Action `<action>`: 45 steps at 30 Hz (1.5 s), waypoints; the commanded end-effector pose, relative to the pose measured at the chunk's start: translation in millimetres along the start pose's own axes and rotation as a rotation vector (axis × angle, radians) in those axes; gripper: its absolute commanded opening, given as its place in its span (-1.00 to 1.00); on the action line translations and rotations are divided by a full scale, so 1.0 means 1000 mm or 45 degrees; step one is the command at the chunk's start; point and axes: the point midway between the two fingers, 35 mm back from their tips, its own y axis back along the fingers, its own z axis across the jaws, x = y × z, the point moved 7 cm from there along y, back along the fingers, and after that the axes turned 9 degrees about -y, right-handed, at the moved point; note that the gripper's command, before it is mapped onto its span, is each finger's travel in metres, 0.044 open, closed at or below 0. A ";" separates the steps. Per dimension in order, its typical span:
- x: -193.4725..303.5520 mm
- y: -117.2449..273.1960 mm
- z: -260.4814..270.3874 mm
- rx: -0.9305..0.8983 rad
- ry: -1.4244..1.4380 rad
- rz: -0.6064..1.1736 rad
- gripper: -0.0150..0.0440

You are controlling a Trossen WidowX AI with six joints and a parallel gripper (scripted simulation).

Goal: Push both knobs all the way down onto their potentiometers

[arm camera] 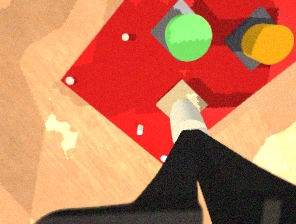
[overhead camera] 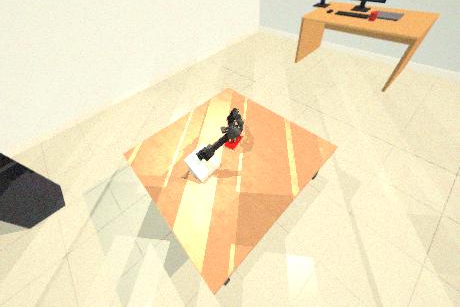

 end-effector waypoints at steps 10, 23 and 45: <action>0.000 0.015 0.001 0.001 -0.006 -0.006 -0.49; -0.013 0.019 -0.015 0.004 0.007 -0.011 0.49; -0.118 0.039 -0.121 0.009 0.004 -0.011 1.00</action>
